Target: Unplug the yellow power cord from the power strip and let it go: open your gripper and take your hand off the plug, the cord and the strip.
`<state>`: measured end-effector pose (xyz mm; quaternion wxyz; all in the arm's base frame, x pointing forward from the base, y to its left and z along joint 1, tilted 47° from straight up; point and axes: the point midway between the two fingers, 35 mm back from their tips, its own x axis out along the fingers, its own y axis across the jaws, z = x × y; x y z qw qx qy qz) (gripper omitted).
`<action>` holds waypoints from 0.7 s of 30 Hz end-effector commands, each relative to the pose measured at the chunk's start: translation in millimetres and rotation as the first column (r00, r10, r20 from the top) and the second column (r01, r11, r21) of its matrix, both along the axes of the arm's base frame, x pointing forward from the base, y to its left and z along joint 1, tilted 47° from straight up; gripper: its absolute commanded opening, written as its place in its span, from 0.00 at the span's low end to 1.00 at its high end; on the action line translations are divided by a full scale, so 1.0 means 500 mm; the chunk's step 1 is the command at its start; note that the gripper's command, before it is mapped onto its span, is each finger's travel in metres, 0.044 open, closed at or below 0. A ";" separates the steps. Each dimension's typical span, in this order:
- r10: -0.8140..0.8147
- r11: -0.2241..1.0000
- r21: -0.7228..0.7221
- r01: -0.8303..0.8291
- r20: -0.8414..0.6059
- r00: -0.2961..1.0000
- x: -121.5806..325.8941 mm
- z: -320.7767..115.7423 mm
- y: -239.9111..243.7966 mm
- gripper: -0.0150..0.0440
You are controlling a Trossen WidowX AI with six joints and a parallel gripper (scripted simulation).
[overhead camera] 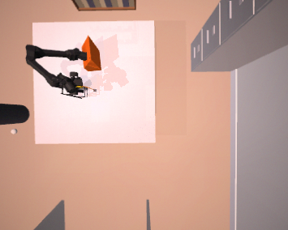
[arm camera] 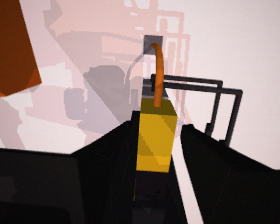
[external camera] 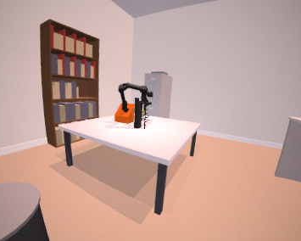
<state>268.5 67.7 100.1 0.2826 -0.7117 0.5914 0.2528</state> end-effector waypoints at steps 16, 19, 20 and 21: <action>-0.002 1.000 0.001 0.002 0.003 1.000 0.004 -0.009 -0.013 0.29; -0.002 1.000 0.001 0.002 0.003 1.000 0.004 -0.009 -0.013 0.26; -0.002 1.000 0.001 0.002 0.003 1.000 0.004 -0.010 -0.012 0.25; -0.002 1.000 0.001 0.002 0.003 1.000 0.004 -0.010 -0.011 0.25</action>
